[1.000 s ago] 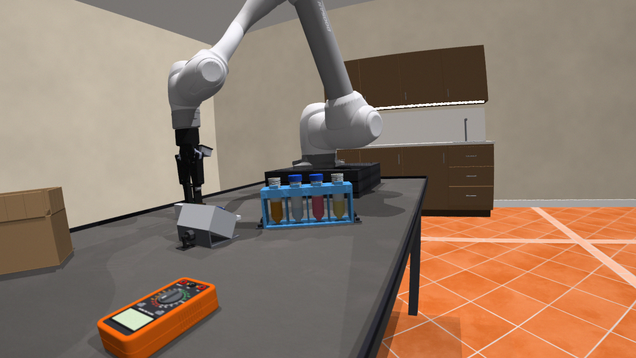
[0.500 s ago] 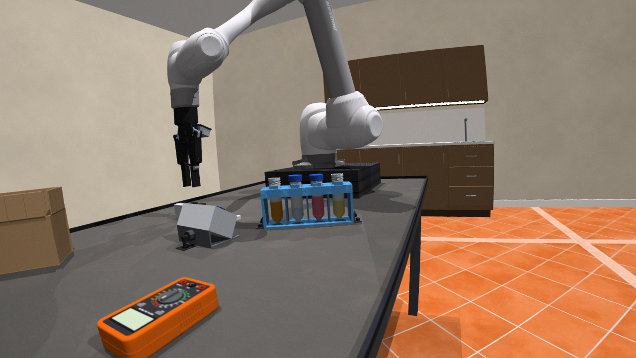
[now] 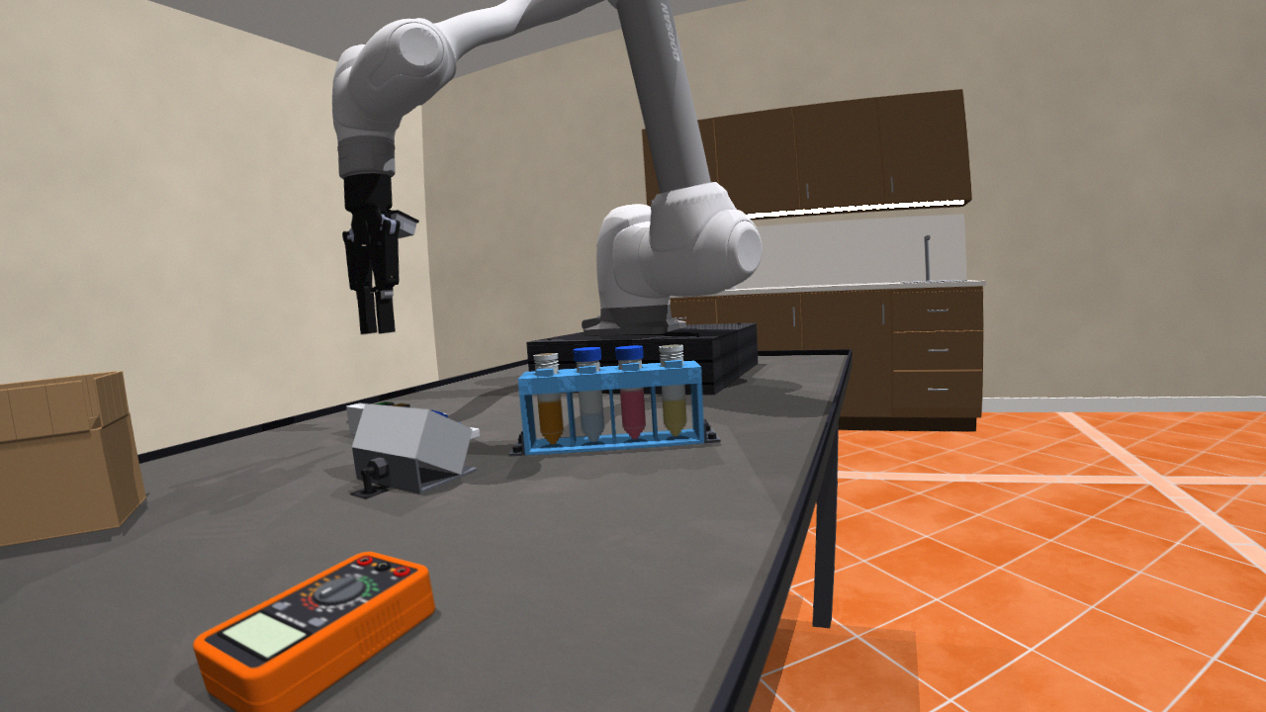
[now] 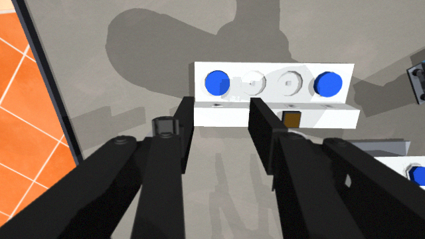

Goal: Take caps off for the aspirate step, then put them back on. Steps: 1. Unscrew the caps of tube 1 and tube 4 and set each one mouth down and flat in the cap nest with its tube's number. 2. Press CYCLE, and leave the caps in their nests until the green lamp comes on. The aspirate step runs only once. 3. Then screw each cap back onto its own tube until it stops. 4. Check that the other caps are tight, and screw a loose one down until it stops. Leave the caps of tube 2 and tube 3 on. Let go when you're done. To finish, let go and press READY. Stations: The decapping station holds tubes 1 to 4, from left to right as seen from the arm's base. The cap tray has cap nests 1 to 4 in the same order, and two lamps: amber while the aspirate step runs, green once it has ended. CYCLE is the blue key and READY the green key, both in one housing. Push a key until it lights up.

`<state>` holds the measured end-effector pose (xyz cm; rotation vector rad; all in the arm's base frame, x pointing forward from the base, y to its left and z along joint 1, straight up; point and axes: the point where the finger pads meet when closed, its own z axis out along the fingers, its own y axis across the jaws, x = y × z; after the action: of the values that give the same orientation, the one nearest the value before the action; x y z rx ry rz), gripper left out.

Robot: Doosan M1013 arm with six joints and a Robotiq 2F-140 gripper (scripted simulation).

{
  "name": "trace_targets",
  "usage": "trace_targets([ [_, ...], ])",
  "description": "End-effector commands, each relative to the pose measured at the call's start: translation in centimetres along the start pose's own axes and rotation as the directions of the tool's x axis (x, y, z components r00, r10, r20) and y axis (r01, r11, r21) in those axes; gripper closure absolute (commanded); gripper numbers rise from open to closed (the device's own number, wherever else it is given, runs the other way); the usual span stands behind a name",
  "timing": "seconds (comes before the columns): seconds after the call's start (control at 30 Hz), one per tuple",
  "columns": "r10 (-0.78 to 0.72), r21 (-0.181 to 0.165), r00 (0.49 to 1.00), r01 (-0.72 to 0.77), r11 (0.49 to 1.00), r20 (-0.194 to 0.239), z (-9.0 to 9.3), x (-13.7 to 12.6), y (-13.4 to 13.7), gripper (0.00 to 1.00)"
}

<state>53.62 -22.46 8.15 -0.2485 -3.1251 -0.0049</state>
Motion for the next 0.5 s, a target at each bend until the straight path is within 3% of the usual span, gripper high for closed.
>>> trace_targets([
  [0.0,0.083,0.0,0.997,-0.083,0.997,0.001,0.1,-0.3,0.8,0.9],
  [0.17,0.394,-0.001,0.919,-0.394,0.919,0.0,0.7,-1.6,3.9,0.9],
  [0.27,0.554,-0.003,0.833,-0.554,0.833,0.0,1.0,-2.3,5.5,0.9],
  [0.33,0.554,-0.003,0.833,-0.554,0.833,0.0,1.0,-2.3,5.5,0.9],
  [0.4,0.699,-0.001,0.715,-0.699,0.715,0.0,1.3,-2.9,7.1,0.9],
  [0.47,0.777,-0.003,0.63,-0.777,0.63,-0.001,1.6,-3.4,8.3,0.9],
])
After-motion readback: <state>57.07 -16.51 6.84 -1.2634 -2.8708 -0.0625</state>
